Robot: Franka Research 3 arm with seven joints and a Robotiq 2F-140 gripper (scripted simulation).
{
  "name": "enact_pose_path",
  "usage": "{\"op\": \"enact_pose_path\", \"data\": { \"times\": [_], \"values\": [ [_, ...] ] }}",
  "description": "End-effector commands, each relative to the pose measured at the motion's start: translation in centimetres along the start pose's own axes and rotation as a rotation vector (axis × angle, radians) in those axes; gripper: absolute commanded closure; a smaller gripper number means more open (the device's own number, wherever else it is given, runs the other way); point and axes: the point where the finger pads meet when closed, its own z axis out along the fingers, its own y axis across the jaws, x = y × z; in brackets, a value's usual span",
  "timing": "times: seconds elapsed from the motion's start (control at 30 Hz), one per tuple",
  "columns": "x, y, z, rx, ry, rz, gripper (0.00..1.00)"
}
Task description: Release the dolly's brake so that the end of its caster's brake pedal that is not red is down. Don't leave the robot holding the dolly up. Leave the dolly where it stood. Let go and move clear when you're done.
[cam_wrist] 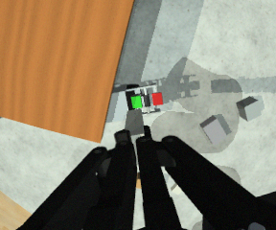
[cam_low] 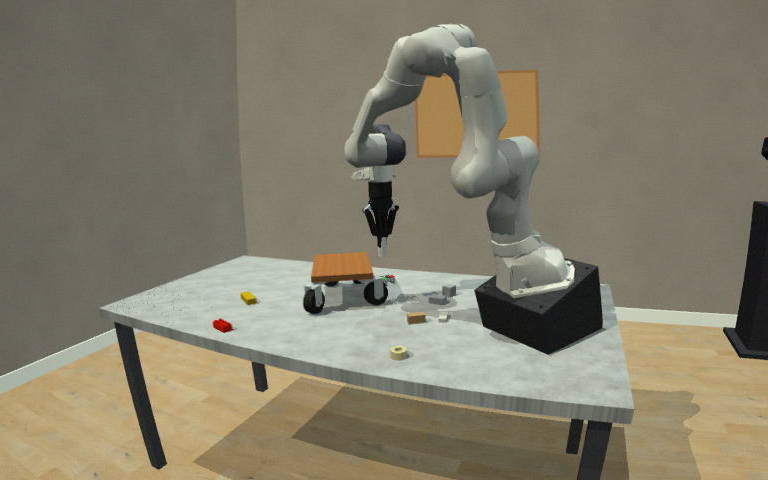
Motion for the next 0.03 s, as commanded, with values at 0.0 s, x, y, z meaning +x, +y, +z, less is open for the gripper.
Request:
{"op": "enact_pose_path", "data": {
  "times": [0.0],
  "values": [
    [0.09,0.09,-0.18,-0.002,0.002,0.003,1.0]
  ]
}}
